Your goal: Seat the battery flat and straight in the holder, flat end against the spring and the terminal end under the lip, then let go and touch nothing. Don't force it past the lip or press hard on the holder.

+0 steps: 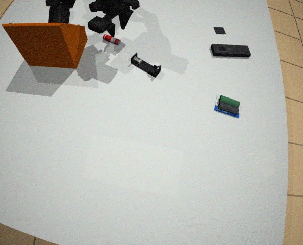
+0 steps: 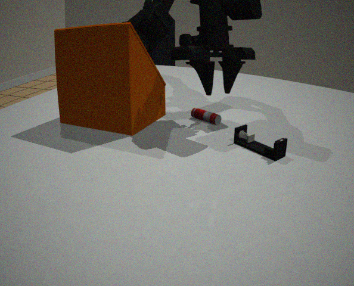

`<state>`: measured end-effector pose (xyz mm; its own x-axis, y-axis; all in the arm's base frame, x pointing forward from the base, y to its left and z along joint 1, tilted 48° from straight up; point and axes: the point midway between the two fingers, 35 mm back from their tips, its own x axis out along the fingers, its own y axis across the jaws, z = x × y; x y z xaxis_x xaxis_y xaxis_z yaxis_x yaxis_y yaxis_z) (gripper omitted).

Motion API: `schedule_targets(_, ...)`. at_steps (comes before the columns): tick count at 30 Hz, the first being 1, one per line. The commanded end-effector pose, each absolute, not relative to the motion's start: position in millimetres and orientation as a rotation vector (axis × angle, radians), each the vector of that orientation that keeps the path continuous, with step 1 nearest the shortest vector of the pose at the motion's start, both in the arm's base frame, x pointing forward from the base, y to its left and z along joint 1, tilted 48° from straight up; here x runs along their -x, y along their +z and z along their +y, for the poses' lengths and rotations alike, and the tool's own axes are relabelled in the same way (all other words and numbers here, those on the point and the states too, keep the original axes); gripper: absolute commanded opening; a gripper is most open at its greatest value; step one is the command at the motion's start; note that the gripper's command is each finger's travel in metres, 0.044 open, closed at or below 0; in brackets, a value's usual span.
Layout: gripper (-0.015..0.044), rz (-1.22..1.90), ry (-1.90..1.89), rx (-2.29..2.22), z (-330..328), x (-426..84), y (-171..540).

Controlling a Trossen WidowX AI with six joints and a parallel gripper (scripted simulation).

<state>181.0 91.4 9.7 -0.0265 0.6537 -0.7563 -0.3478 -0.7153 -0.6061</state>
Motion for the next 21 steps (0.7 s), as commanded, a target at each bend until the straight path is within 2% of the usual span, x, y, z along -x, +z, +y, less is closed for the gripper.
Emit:
schedule_targets(1, 0.0233, -0.590, 1.898, 1.492, 101, -150, 7)
schedule_targets(21, 0.0233, -0.585, 1.900, 1.495, 113, -149, -5)
